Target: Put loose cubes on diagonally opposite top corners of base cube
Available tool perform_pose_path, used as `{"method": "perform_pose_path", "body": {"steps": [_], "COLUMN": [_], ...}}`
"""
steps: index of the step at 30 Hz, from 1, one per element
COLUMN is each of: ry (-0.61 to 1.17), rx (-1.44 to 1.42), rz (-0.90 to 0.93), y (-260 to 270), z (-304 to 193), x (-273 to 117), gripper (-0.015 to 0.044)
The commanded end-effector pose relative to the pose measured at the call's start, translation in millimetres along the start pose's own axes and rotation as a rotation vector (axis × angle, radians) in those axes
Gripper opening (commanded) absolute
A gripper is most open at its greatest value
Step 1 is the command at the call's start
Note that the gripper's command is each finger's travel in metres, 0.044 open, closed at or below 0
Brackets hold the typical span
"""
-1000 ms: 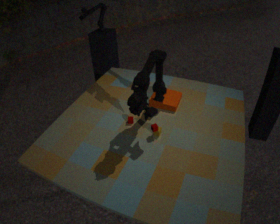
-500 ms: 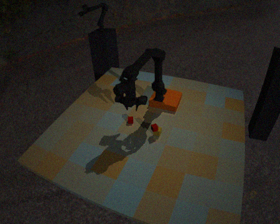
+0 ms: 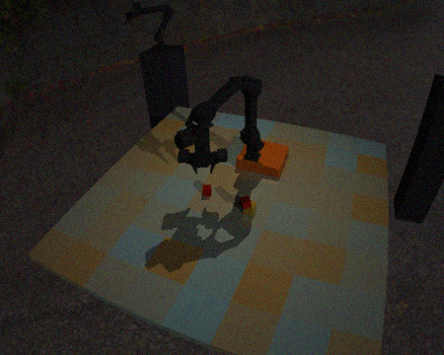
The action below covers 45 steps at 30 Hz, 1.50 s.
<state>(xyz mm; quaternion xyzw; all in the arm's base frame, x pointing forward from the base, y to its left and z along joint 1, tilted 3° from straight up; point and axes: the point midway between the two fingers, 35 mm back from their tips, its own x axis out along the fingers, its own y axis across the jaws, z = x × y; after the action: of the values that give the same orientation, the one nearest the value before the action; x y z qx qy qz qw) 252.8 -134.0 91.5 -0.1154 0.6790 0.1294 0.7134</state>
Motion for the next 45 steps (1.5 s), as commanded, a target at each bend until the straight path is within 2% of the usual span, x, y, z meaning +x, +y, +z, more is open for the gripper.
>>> {"method": "perform_pose_path", "body": {"steps": [1, 11, 37, 43, 45], "ry": [0.021, 0.021, 0.022, 0.022, 0.022], "rx": [-0.007, -0.007, -0.007, -0.007, -0.007], "rz": [0.022, 0.022, 0.023, 0.023, 0.023], "y": [5, 6, 7, 7, 7], "z": [-5, -7, -7, -7, -7], "x": [33, 60, 94, 94, 94], "gripper": [0.0265, 0.0265, 0.0265, 0.0107, 0.0105]}}
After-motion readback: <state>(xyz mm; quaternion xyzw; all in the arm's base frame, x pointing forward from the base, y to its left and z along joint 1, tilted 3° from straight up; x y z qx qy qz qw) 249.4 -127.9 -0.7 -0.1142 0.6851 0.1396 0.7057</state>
